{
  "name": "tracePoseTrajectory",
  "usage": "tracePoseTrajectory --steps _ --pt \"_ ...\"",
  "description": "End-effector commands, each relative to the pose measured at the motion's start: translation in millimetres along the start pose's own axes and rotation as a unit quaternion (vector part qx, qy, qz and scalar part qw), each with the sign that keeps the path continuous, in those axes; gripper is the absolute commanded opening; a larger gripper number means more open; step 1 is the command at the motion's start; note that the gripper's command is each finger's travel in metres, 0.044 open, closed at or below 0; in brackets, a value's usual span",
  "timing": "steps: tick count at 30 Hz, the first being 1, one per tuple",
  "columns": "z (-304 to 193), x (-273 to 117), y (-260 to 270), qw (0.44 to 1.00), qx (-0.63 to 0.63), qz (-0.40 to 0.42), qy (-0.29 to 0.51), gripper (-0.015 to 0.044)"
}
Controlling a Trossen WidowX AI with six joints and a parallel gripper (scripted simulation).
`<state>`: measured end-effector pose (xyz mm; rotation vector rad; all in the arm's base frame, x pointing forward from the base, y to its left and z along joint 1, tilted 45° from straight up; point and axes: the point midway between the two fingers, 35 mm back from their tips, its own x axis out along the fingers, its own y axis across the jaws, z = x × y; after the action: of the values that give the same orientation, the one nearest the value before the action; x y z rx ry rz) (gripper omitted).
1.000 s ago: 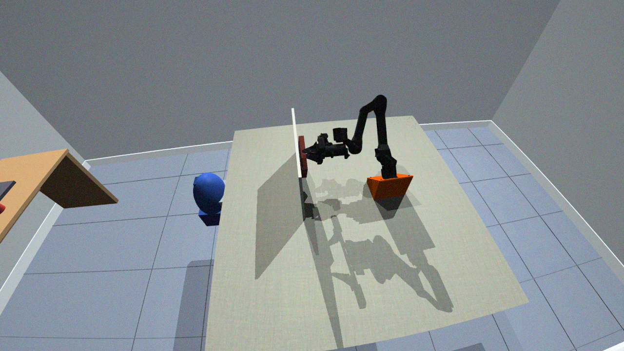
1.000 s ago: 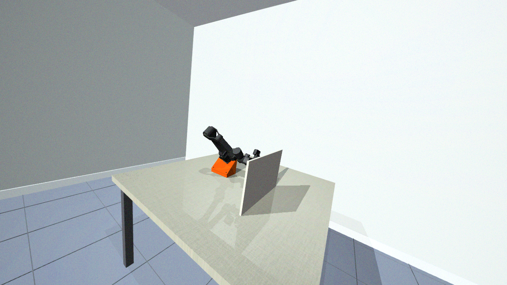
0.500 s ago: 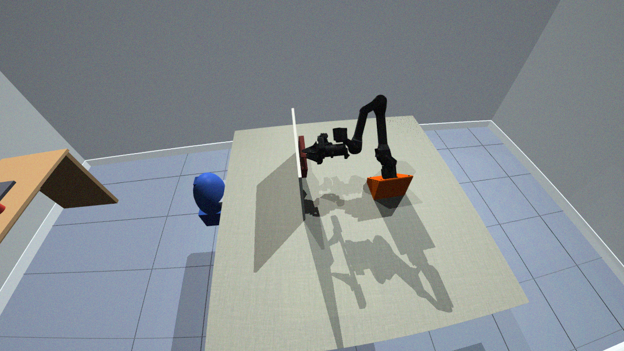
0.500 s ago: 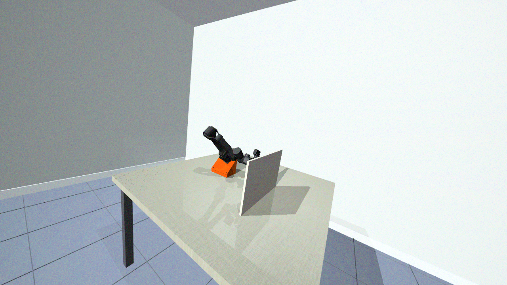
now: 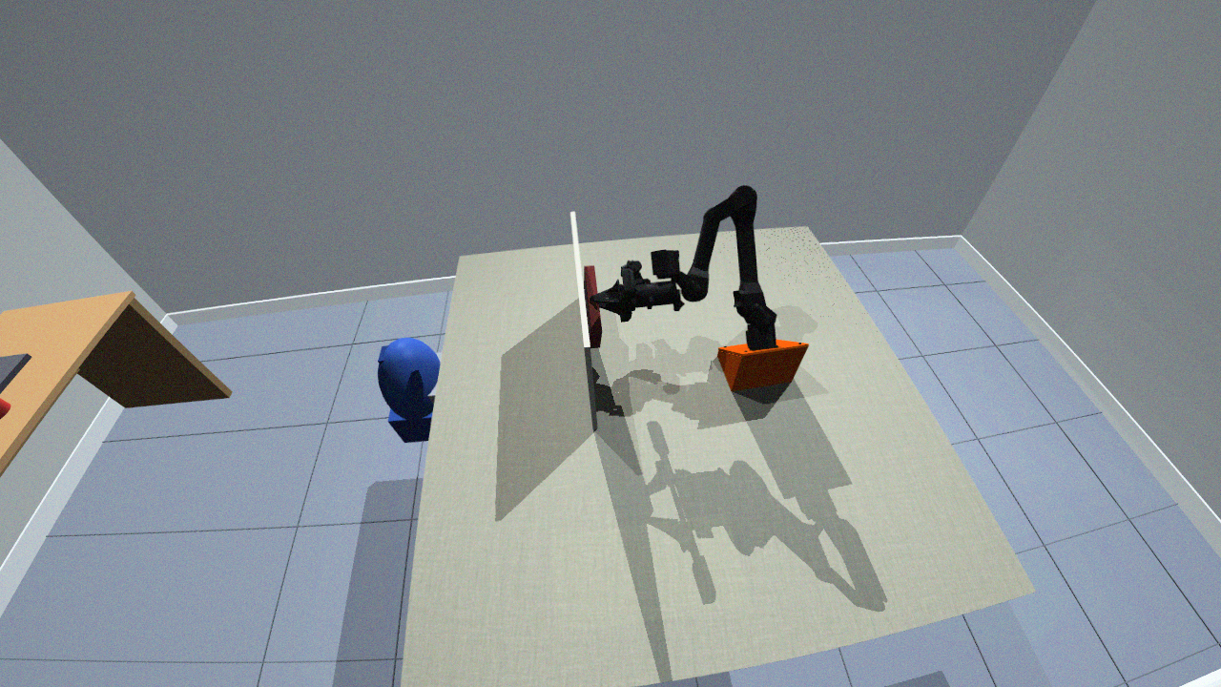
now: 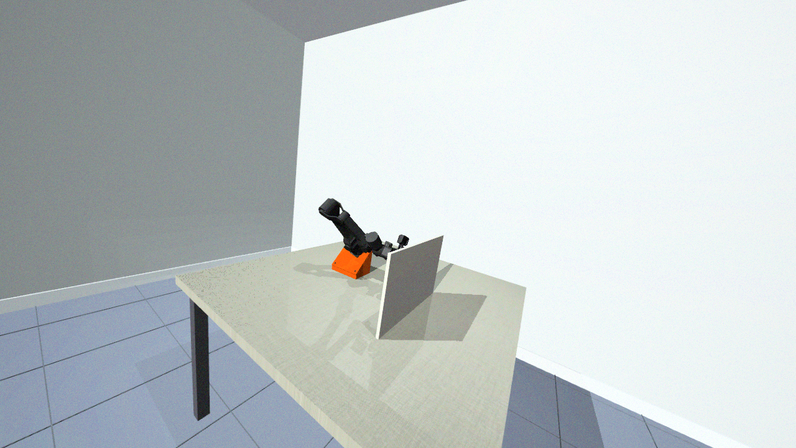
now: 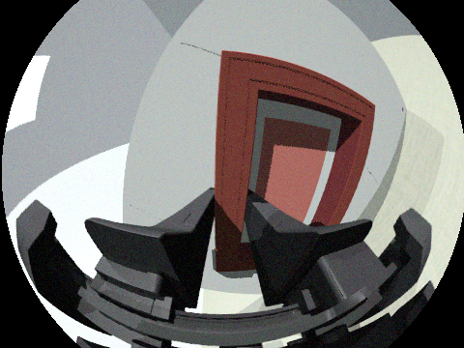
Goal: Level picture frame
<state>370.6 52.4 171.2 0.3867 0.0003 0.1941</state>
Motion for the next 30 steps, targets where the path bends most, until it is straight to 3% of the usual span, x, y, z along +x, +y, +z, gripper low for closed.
tracePoseTrajectory --steps 1,6,30 --pt "1.0 0.6 0.7 1.0 -0.002 0.001 -0.001 0.0075" --pt "1.0 0.6 0.7 1.0 -0.002 0.001 -0.001 0.0" --pt "-0.1 0.1 5.9 1.0 -0.002 0.001 -0.001 0.0"
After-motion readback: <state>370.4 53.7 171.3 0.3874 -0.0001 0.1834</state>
